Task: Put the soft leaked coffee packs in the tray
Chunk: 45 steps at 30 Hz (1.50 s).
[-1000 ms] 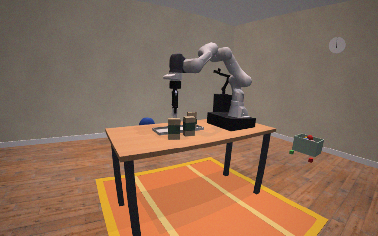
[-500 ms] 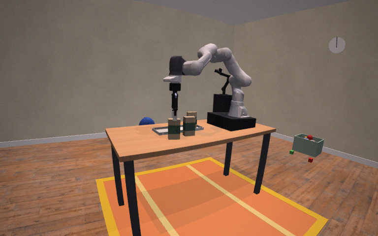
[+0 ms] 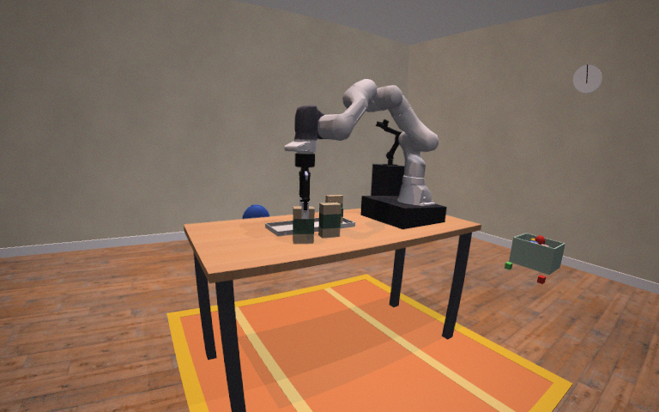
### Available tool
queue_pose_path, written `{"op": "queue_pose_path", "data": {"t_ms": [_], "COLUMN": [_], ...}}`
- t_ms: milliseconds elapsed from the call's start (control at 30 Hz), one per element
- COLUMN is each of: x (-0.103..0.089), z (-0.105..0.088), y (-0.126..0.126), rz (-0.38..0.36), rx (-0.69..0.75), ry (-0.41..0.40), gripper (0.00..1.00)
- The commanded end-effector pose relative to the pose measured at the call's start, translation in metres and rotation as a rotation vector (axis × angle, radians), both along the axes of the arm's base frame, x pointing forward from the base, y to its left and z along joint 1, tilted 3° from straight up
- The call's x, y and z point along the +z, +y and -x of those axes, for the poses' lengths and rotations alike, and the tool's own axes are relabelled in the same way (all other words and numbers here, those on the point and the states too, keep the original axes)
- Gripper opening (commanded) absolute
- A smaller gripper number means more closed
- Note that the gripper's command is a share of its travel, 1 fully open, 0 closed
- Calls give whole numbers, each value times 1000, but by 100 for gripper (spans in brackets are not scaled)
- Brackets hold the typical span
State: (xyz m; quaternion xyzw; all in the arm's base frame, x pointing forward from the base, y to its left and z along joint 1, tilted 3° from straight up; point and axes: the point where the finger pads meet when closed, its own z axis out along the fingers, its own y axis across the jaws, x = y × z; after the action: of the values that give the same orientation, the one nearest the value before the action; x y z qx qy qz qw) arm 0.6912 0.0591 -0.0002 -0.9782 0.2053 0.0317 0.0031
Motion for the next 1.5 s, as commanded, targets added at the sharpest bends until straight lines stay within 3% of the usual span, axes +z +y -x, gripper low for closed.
{"op": "queue_pose_path", "data": {"t_ms": [0,400,1467], "x": [-8,-17,-17], "z": [-2,-1,-1], "y": [1,1,1], "rz": [2,2,2], "rx": [-6,-6,-6], "ry": [-7,-7,-7], "gripper": [53,53,53]}}
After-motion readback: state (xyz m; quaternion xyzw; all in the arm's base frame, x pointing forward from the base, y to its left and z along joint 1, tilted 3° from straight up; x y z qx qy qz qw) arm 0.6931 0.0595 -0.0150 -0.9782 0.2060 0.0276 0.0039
